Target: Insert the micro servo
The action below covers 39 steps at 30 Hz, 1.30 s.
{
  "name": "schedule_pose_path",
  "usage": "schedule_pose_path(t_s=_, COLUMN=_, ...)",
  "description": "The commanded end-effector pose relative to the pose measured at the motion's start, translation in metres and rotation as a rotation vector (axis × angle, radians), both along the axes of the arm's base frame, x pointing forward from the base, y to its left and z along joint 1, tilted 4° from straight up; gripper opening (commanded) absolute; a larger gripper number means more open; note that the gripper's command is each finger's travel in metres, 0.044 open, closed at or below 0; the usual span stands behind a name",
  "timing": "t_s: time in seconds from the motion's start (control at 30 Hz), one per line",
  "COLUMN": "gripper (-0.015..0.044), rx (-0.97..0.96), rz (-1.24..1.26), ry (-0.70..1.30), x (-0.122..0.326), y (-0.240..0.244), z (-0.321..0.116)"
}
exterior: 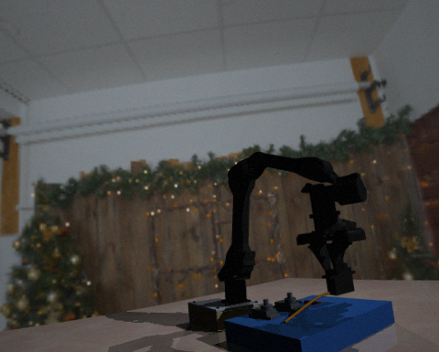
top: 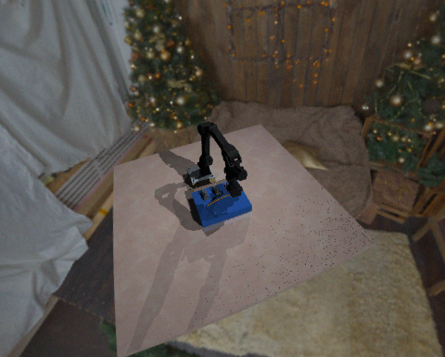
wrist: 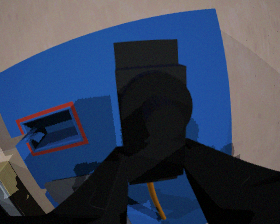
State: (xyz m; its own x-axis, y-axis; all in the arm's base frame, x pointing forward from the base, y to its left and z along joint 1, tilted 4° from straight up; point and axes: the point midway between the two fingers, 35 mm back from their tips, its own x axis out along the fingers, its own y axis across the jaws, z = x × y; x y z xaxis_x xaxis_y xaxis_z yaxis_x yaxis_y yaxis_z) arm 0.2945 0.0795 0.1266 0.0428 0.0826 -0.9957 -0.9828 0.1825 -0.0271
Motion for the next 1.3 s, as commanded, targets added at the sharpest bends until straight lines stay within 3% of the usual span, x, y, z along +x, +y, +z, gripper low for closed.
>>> schedule_pose_path(t_s=0.0, gripper=0.0, rx=0.004, rz=-0.135, ry=0.007, x=0.0009, y=-0.0002, z=0.0015)
schedule_pose_path(t_s=1.27, gripper=0.0, rx=0.062, rz=-1.388, ry=0.111, x=0.0009, y=0.0, z=0.0016)
